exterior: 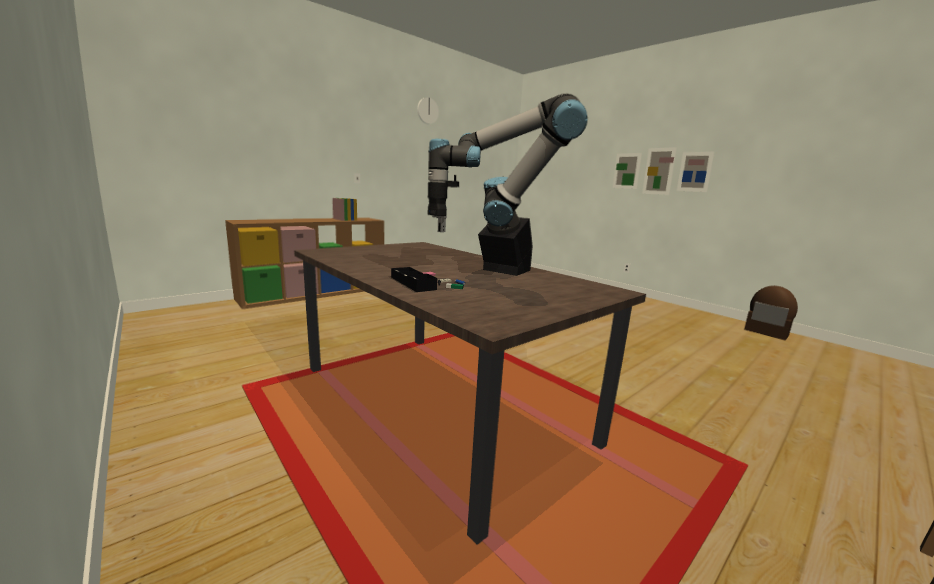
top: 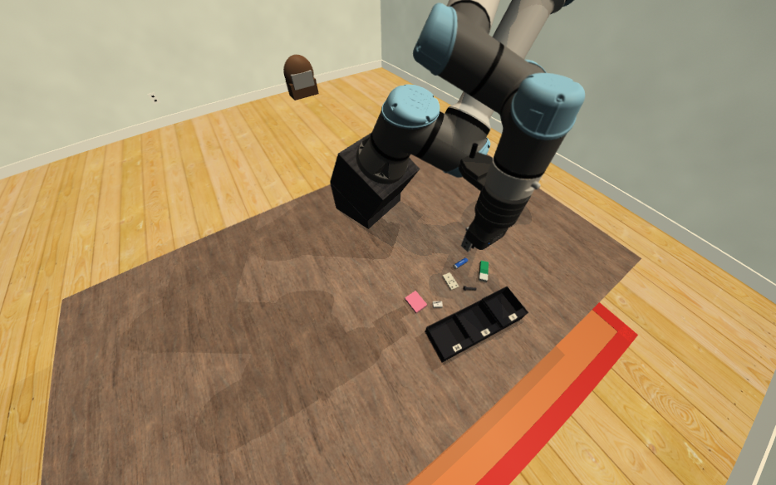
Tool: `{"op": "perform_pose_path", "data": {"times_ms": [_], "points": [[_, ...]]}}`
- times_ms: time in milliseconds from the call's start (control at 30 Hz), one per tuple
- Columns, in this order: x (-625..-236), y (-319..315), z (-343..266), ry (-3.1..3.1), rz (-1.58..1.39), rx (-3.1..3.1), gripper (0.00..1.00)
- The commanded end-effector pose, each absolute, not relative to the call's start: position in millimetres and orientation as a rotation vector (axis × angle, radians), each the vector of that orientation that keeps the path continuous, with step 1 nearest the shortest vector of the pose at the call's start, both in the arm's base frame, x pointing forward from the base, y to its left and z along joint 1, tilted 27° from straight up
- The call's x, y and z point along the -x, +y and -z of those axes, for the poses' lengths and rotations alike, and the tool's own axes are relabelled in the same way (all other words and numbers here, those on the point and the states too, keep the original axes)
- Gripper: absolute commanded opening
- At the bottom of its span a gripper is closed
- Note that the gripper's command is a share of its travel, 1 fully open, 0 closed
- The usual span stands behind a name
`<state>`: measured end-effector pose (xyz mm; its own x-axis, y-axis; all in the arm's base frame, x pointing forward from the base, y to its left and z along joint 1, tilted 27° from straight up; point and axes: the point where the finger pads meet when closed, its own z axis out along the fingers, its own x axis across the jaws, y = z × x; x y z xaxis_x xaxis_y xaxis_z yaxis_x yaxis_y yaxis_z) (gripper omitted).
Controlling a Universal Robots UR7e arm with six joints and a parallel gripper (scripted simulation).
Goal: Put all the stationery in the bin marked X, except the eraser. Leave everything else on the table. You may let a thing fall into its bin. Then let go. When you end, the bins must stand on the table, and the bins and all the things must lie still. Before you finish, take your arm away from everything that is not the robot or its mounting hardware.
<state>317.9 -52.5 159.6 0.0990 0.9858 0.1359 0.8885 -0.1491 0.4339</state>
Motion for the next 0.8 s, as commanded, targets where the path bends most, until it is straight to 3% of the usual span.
{"op": "perform_pose_path", "data": {"times_ms": [0,167,767], "points": [[-318,-54,-160,1.870,-0.586,-2.130,0.31],[-318,-54,-160,1.870,-0.586,-2.130,0.31],[-417,-123,-109,2.303,-0.479,-1.504,0.31]]}}
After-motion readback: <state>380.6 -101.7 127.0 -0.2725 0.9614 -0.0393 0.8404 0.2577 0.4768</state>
